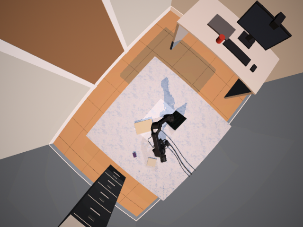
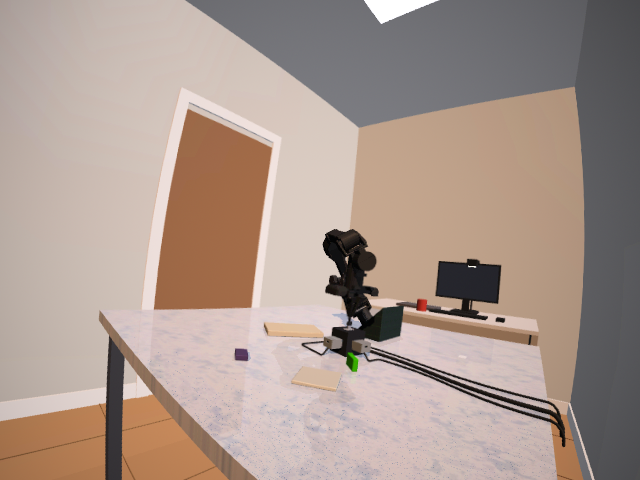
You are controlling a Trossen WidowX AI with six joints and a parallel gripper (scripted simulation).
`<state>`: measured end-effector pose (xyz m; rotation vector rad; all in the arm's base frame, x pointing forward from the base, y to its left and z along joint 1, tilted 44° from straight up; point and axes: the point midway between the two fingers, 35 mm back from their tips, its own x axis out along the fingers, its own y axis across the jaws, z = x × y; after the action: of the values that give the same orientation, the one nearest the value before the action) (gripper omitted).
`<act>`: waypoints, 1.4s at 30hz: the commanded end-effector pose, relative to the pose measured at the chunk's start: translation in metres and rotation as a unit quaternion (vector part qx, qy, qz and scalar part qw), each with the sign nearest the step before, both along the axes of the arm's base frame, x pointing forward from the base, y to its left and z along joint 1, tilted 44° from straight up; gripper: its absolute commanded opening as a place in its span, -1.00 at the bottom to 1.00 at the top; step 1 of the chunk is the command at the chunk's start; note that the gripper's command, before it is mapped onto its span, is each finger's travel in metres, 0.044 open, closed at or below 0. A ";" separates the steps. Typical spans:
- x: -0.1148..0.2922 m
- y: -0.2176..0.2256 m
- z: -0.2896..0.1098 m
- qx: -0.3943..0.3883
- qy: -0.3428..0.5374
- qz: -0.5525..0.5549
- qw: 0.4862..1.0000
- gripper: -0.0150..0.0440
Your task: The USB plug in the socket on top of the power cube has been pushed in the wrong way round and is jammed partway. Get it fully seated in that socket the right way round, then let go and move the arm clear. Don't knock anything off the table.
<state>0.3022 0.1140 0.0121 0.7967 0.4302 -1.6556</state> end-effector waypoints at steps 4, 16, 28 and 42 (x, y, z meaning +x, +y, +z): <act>0.000 -0.001 0.000 0.000 0.001 0.003 1.000 -0.49; 0.000 -0.002 -0.001 0.000 0.001 0.003 1.000 -0.49; 0.000 -0.003 -0.003 0.000 0.001 0.003 1.000 -0.49; 0.000 -0.004 -0.004 0.000 0.001 0.003 1.000 -0.49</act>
<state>0.3019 0.1105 0.0084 0.7967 0.4301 -1.6556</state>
